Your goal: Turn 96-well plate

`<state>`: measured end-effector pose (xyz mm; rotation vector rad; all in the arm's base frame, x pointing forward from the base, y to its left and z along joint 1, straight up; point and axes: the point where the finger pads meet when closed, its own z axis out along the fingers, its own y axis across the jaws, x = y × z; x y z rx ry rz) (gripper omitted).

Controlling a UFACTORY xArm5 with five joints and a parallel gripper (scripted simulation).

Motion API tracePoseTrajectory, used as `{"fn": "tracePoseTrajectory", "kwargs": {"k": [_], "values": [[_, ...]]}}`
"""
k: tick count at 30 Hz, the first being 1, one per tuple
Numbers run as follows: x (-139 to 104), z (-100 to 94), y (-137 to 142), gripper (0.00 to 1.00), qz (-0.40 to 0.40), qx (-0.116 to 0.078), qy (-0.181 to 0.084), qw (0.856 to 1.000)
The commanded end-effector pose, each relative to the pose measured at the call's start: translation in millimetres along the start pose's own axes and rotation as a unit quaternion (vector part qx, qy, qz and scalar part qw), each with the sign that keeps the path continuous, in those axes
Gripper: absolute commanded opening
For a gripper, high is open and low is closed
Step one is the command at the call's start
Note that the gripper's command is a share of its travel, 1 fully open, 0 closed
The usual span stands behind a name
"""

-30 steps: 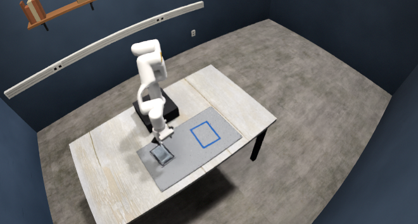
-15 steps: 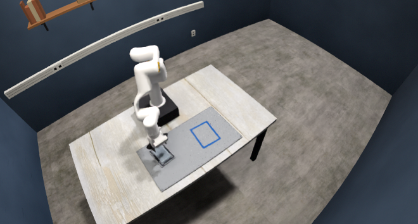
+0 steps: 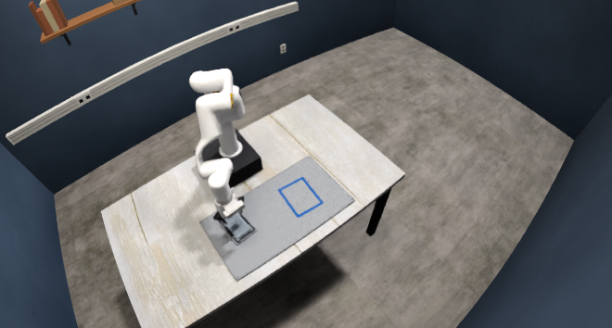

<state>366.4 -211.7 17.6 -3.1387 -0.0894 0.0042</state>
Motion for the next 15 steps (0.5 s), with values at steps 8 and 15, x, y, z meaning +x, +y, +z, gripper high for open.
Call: {"fn": "tracePoseTrajectory", "kwargs": {"k": [8, 15], "values": [[0.8, 12.1, 0.6, 1.0, 0.0, 0.001, 0.002, 1.0], [0.9, 23.8, 0.6, 1.0, 0.0, 0.001, 0.002, 1.0]]}}
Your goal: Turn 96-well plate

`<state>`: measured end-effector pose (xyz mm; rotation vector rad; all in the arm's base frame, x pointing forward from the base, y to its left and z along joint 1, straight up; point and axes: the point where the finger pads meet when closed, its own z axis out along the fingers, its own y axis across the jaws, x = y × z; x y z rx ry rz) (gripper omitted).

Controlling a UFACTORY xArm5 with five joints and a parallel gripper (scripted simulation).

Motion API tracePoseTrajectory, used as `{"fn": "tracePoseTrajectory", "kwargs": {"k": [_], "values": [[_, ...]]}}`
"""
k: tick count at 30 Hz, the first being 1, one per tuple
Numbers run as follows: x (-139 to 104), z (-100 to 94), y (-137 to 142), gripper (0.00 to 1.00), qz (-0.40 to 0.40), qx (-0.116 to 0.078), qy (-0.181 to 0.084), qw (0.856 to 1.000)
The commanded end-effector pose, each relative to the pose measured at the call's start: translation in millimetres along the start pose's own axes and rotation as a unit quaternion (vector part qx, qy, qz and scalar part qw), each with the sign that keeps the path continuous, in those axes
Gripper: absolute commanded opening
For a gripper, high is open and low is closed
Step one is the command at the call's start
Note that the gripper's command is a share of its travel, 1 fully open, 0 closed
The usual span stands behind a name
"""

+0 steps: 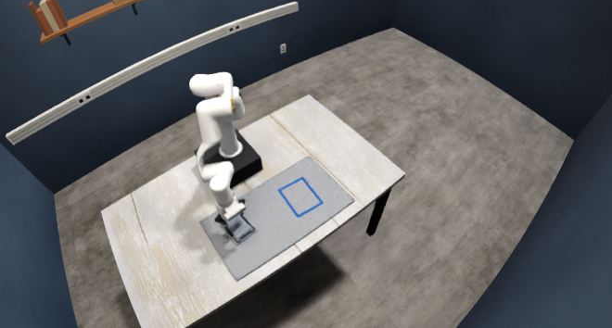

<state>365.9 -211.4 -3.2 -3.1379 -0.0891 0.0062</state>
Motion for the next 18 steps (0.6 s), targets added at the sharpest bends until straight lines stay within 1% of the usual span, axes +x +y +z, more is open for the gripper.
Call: {"fn": "tracePoseTrajectory", "kwargs": {"k": [1, 6, 8, 18], "values": [[1.4, 4.7, 0.9, 1.0, 0.0, 0.0, 0.003, 1.0], [1.4, 13.0, 0.8, 1.0, 0.0, 0.0, 0.003, 1.0], [1.4, 13.0, 0.8, 1.0, 0.0, 0.0, 0.003, 1.0], [1.4, 29.7, 0.8, 1.0, 0.0, 0.001, 0.003, 1.0]]}}
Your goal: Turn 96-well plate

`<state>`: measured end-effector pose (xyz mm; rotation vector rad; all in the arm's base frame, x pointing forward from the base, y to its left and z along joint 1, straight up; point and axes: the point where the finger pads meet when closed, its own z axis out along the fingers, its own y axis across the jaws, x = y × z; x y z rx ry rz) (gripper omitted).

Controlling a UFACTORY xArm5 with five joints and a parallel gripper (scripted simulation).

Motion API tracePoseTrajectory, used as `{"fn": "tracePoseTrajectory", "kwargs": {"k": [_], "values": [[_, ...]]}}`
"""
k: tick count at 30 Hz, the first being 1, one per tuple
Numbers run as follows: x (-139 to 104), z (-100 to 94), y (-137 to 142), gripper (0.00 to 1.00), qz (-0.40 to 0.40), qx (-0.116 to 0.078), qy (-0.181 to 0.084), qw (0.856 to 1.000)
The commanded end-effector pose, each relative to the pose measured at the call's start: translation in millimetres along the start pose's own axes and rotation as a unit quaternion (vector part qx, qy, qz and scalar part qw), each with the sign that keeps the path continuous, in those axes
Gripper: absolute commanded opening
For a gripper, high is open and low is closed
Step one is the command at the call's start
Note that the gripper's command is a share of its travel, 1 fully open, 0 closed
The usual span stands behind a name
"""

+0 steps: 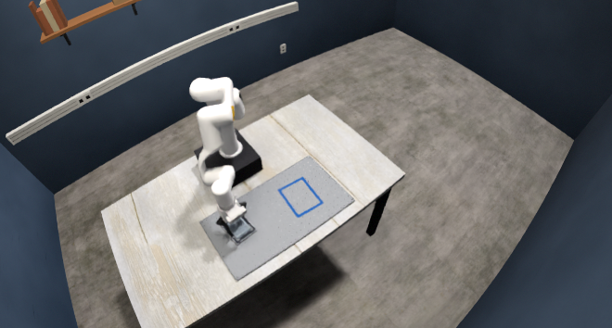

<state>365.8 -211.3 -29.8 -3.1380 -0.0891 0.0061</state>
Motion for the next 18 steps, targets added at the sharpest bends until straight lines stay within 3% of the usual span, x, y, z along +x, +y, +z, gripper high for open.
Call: {"fn": "tracePoseTrajectory", "kwargs": {"k": [1, 18], "values": [[1.4, 4.7, 0.9, 1.0, 0.0, 0.001, 0.003, 1.0], [1.4, 13.4, 0.8, 1.0, 0.0, 0.001, 0.003, 1.0]]}}
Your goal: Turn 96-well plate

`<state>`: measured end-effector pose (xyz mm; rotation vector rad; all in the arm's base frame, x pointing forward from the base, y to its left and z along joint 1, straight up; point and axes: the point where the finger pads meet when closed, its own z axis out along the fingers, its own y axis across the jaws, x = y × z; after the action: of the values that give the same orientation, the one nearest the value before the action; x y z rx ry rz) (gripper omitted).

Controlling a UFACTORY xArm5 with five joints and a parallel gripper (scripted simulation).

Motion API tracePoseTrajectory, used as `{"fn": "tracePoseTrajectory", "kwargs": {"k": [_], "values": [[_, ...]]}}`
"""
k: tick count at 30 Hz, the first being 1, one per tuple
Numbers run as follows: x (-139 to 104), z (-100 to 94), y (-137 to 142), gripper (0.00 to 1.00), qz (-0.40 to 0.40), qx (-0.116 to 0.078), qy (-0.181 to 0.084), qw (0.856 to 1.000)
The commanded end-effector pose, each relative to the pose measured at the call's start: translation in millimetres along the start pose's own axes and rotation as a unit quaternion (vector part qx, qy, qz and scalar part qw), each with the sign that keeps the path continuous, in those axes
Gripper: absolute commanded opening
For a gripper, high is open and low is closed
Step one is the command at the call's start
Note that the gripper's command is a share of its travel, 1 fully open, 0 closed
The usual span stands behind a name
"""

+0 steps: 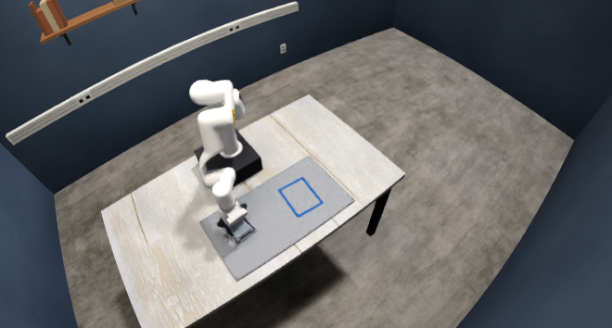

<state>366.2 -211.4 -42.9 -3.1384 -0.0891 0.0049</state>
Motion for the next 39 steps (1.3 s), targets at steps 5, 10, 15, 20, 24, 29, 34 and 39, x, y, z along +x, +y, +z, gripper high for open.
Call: {"fn": "tracePoseTrajectory", "kwargs": {"k": [5, 10, 15, 20, 24, 29, 34, 39], "values": [[1.0, 3.0, 0.6, 1.0, 0.0, 0.001, 0.002, 1.0], [1.0, 5.6, 0.6, 1.0, 0.0, 0.001, 0.002, 1.0], [1.0, 9.0, 0.6, 1.0, 0.0, 0.001, 0.002, 1.0], [1.0, 12.3, 0.6, 1.0, 0.0, 0.001, 0.002, 1.0], [1.0, 13.6, 0.6, 1.0, 0.0, 0.001, 0.002, 1.0], [1.0, 17.0, 0.6, 1.0, 0.0, 0.001, 0.002, 1.0], [1.0, 19.0, 0.6, 1.0, 0.0, 0.001, 0.002, 1.0], [1.0, 19.0, 0.6, 1.0, 0.0, 0.001, 0.002, 1.0]]}}
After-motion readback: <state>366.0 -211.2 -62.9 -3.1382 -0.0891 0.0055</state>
